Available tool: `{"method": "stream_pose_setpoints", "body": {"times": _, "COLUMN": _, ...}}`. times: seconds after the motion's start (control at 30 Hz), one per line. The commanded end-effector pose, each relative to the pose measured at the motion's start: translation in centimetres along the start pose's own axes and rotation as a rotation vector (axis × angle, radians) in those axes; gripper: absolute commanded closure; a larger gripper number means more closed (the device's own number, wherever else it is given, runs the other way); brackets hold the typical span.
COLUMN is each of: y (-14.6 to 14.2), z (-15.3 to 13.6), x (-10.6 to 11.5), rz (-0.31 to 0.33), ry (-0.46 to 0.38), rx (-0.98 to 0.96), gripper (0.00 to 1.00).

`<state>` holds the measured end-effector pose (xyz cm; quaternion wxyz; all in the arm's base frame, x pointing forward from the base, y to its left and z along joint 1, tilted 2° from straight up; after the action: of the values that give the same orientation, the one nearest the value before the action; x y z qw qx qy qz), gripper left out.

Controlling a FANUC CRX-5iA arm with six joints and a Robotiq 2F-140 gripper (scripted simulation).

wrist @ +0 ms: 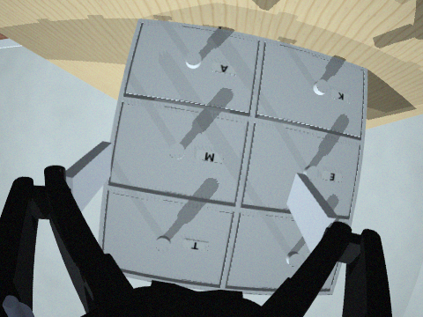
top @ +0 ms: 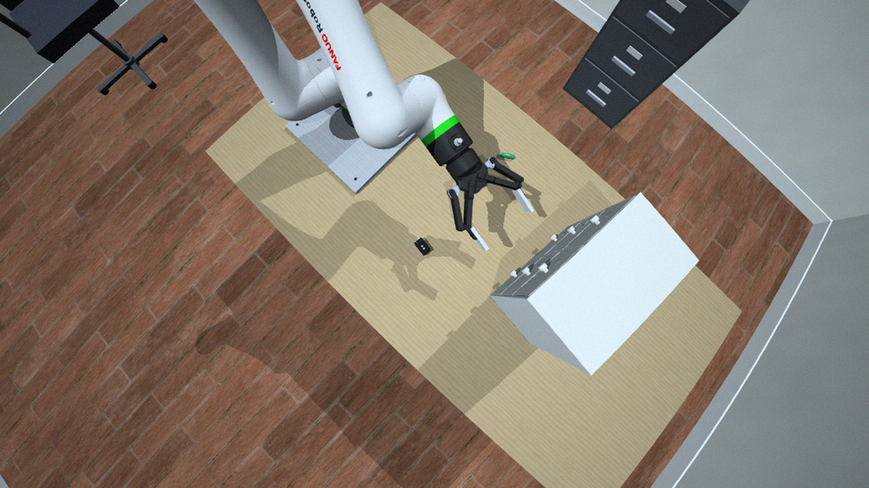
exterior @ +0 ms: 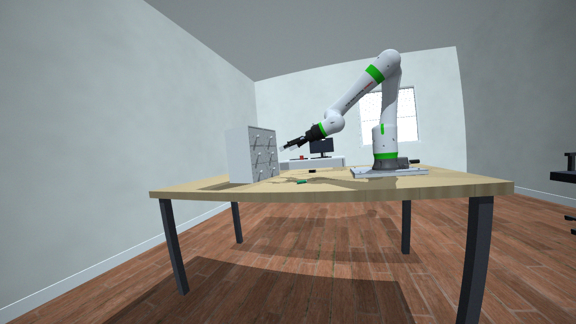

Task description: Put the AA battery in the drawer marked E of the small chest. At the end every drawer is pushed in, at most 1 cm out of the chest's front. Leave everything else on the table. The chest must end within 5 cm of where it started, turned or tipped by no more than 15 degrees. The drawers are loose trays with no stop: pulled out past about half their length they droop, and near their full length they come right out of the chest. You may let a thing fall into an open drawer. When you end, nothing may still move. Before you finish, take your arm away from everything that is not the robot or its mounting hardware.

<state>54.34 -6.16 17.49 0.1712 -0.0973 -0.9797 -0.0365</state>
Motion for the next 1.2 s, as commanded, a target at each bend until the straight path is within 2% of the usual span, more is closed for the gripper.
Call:
{"method": "stream_pose_setpoints", "body": {"times": 0.0, "y": 0.0, "z": 0.0, "x": 0.0, "rz": 0.000, "ry": 0.000, "rx": 0.000, "gripper": 0.00}}
{"method": "stream_pose_setpoints", "body": {"times": 0.57, "y": -0.1, "z": -0.1, "x": 0.0, "rz": 0.002, "ry": 0.001, "rx": 0.000, "gripper": 0.00}}
{"method": "stream_pose_setpoints", "body": {"times": 0.7, "y": -1.6, "z": -0.6, "x": -0.9, "rz": 0.054, "ry": 0.032, "rx": 0.009, "gripper": 0.00}}
{"method": "stream_pose_setpoints", "body": {"times": 0.83, "y": -5.3, "z": -1.8, "x": -2.4, "rz": 0.184, "ry": 0.135, "rx": 0.025, "gripper": 0.00}}
{"method": "stream_pose_setpoints", "body": {"times": 0.9, "y": -5.3, "z": -1.8, "x": -2.4, "rz": 0.184, "ry": 0.135, "rx": 0.025, "gripper": 0.00}}
{"method": "stream_pose_setpoints", "body": {"times": 0.97, "y": -7.4, "z": -2.5, "x": -2.9, "rz": 0.261, "ry": 0.223, "rx": 0.028, "gripper": 0.00}}
{"method": "stream_pose_setpoints", "body": {"times": 1.07, "y": -9.6, "z": -3.3, "x": -2.6, "rz": 0.354, "ry": 0.403, "rx": 0.021, "gripper": 0.00}}
{"method": "stream_pose_setpoints", "body": {"times": 1.17, "y": -9.5, "z": -3.8, "x": -0.6, "rz": 0.360, "ry": 0.521, "rx": 0.008, "gripper": 0.00}}
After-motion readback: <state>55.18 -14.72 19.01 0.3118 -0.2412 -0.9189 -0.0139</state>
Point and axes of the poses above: the point where the finger pads meet when closed, its own x axis back along the fingers, its own y axis across the jaws, z = x × y, the point moved 4 cm from there along x, back along the fingers, and after that the axes turned 4 degrees about -x, right-handed, at the moved point
